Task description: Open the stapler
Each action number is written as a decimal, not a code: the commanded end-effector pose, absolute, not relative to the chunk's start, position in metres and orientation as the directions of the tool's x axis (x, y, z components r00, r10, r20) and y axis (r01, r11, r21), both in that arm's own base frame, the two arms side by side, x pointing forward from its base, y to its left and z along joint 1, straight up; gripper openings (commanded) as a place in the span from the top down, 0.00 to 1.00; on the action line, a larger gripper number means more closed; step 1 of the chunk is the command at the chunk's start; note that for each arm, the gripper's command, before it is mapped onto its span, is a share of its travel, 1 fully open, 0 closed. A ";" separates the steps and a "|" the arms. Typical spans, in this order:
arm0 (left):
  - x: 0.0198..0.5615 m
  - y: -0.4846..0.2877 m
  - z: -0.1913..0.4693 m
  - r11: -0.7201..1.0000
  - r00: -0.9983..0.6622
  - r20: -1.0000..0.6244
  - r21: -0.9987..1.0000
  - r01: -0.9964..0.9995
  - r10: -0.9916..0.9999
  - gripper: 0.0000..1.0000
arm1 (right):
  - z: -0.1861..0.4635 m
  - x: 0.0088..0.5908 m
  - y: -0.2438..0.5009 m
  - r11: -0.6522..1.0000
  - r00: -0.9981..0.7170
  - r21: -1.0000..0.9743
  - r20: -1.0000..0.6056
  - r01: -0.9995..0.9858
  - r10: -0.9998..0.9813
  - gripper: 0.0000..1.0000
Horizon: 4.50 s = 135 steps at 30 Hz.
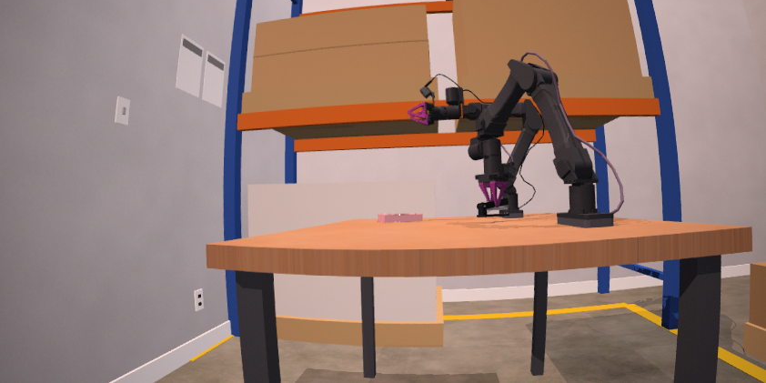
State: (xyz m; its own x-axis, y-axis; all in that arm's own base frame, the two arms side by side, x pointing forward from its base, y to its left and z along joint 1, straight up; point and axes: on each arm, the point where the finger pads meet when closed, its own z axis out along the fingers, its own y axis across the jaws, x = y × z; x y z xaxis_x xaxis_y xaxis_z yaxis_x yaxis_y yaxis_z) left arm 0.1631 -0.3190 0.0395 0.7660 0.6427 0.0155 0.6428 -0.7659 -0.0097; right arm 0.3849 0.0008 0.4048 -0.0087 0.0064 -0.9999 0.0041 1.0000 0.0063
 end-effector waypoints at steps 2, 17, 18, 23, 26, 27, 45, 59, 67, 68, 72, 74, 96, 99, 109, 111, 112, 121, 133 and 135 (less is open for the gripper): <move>0.163 -0.325 0.040 -0.771 0.771 -0.002 0.022 0.637 0.637 0.83 | 0.413 0.380 0.001 1.000 0.015 0.000 -1.000 0.000 0.000 0.00; 0.166 -0.320 0.036 -0.767 0.768 -0.004 0.031 0.640 0.641 0.83 | 0.413 0.380 0.001 1.000 0.015 0.000 -1.000 0.000 0.000 0.00; 0.166 -0.320 0.036 -0.767 0.768 -0.004 0.031 0.640 0.641 0.83 | 0.413 0.380 0.001 1.000 0.015 0.000 -1.000 0.000 0.000 0.00; 0.165 -0.319 0.030 -0.767 0.767 -0.002 0.021 0.641 0.641 0.83 | 0.413 0.380 0.001 1.000 0.015 0.000 -1.000 0.000 0.000 0.00; 0.165 -0.319 0.029 -0.767 0.767 -0.002 0.021 0.641 0.641 0.83 | 0.413 0.380 0.001 1.000 0.015 0.000 -1.000 0.000 0.000 0.00; 0.165 -0.319 0.028 -0.767 0.767 -0.002 0.021 0.641 0.641 0.83 | 0.413 0.380 0.001 1.000 0.015 0.000 -1.000 0.000 0.000 0.00; 0.164 -0.320 0.028 -0.769 0.769 -0.001 0.020 0.640 0.640 0.54 | 0.413 0.380 0.001 1.000 0.015 0.000 -1.000 0.000 0.000 0.00; 0.155 -0.324 0.053 -0.770 0.772 -0.021 0.061 0.636 0.636 0.41 | 0.413 0.380 0.001 1.000 0.015 0.000 -1.000 0.000 0.000 0.00; 0.155 -0.326 0.074 -0.770 0.772 -0.022 0.069 0.635 0.635 0.07 | 0.413 0.380 0.001 1.000 0.015 0.000 -1.000 0.000 0.000 0.00; 0.155 -0.326 0.074 -0.770 0.772 -0.022 0.069 0.635 0.635 0.07 | 0.413 0.380 0.001 1.000 0.015 0.000 -1.000 0.000 0.000 0.00; 0.155 -0.325 0.093 -0.771 0.774 -0.022 0.069 0.633 0.633 0.00 | 0.413 0.380 0.001 1.000 0.015 0.000 -1.000 0.000 0.000 0.00; 0.154 -0.325 0.105 -0.771 0.774 -0.022 0.069 0.633 0.633 0.00 | 0.413 0.380 0.001 1.000 0.015 0.000 -1.000 0.000 0.000 0.00; 0.164 -0.327 0.095 -0.418 0.430 -0.180 0.100 0.903 0.885 0.00 | 0.413 0.380 0.001 1.000 0.015 0.000 -1.000 0.000 0.000 0.00; 0.164 -0.325 0.096 -0.306 0.322 -0.225 0.102 0.946 0.920 0.00 | 0.413 0.380 0.001 1.000 0.015 0.000 -1.000 0.000 0.000 0.00; 0.166 -0.318 0.100 0.022 0.011 -0.340 0.093 0.995 0.940 0.00 | 0.413 0.380 0.001 1.000 0.015 0.000 -1.000 0.000 0.000 0.00; 0.164 -0.316 0.100 0.089 -0.052 -0.364 0.084 0.992 0.930 0.00 | 0.413 0.380 0.001 1.000 0.015 0.000 -1.000 0.000 0.000 0.00; 0.162 -0.317 0.101 0.119 -0.081 -0.377 0.078 0.990 0.923 0.00 | 0.413 0.380 0.001 1.000 0.015 0.000 -1.000 0.000 0.000 0.00; 0.163 -0.312 0.103 0.360 -0.309 -0.457 0.027 0.933 0.834 0.00 | 0.413 0.380 0.001 1.000 0.015 0.000 -1.000 0.000 0.000 0.00; 0.154 -0.301 0.102 0.571 -0.507 -0.517 -0.043 0.820 0.689 0.00 | 0.413 0.380 0.001 1.000 0.015 0.000 -1.000 0.000 0.000 0.00; 0.150 -0.299 0.100 0.559 -0.502 -0.502 -0.045 0.828 0.704 0.00 | 0.413 0.380 0.001 1.000 0.015 0.000 -1.000 0.000 0.000 0.00</move>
State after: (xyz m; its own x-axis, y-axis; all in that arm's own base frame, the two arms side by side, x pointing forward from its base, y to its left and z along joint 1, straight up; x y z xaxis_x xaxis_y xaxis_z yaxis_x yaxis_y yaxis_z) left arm 0.1492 -0.2940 0.0900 -0.4928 0.7446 -0.4502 0.8445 0.5340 -0.0413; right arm 0.3849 0.0008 0.4048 -0.0087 0.0064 -0.9999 0.0041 1.0000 0.0063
